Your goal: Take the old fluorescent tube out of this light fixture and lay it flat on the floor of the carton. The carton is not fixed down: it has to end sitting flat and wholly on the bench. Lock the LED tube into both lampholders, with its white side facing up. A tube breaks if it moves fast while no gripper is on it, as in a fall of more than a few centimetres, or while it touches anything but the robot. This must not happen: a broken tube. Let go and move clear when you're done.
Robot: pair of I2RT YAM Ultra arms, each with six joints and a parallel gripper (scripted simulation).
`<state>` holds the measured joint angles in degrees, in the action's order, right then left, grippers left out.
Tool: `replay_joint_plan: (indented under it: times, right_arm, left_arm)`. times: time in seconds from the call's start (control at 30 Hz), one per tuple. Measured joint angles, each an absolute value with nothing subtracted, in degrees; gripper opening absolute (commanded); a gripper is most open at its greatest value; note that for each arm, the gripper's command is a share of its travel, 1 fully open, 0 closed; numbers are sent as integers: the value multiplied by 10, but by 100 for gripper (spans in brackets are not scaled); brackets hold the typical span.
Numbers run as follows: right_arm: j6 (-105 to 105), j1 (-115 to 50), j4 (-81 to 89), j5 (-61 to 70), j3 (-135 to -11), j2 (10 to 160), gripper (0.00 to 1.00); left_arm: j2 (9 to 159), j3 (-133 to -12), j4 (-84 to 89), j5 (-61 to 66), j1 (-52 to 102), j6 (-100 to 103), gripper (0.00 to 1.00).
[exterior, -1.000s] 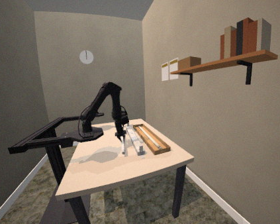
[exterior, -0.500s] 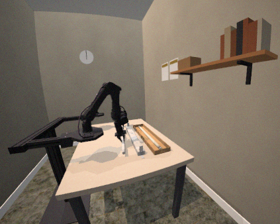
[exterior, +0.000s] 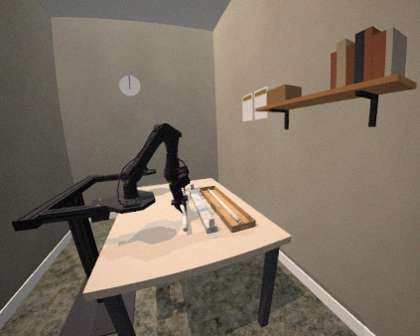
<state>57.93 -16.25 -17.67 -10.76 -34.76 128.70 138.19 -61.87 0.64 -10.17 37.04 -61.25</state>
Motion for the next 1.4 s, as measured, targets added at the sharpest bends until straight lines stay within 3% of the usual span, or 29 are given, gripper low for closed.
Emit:
replay_joint_plan:
  times: [1.4]
  right_arm:
    - [576, -168, -248, -122, -343, 1334, 11]
  left_arm:
    - [1409, -609, -50, -115, 374, -613, 11]
